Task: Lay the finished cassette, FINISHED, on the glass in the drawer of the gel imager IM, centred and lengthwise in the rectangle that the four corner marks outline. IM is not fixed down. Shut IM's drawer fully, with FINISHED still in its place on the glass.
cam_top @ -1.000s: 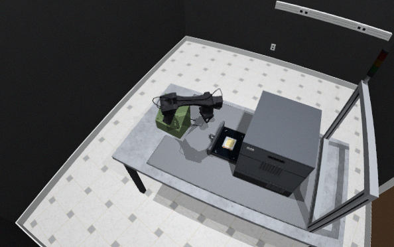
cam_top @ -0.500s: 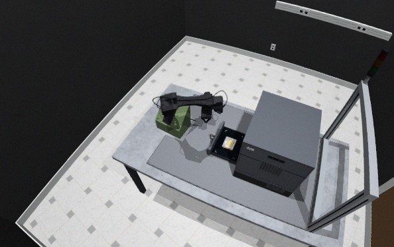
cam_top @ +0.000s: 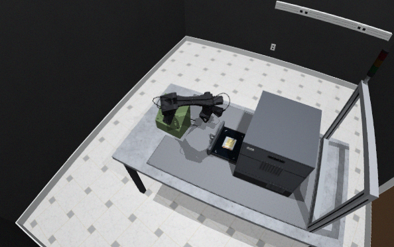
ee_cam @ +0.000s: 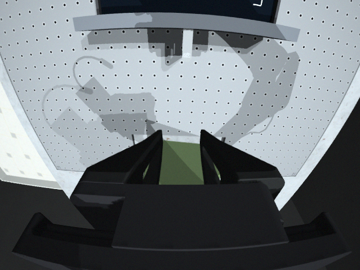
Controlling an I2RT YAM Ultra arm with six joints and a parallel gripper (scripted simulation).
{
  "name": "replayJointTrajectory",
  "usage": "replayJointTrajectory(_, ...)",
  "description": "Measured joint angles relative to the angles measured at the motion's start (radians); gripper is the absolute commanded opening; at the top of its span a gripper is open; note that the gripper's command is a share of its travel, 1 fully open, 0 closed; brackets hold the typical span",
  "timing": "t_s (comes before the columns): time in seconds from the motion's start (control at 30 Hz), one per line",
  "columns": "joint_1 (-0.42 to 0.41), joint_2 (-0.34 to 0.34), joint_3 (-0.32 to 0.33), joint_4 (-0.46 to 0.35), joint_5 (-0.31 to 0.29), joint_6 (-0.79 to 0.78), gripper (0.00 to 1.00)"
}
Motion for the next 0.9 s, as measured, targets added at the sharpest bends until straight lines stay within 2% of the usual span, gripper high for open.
replayJointTrajectory(0.2,-0.021,-0.051,-0.148,0.127,0.044,-0.024,0.35)
replayJointTrajectory(0.33,-0.035,-0.095,-0.256,0.273,0.089,-0.08,0.35)
replayJointTrajectory(0.43,-0.065,-0.103,-0.312,0.377,0.112,-0.137,0.35)
replayJointTrajectory(0.67,-0.161,-0.058,-0.369,0.607,0.134,-0.275,0.35)
replayJointTrajectory(0.9,-0.171,-0.058,-0.39,0.717,0.135,-0.345,0.35)
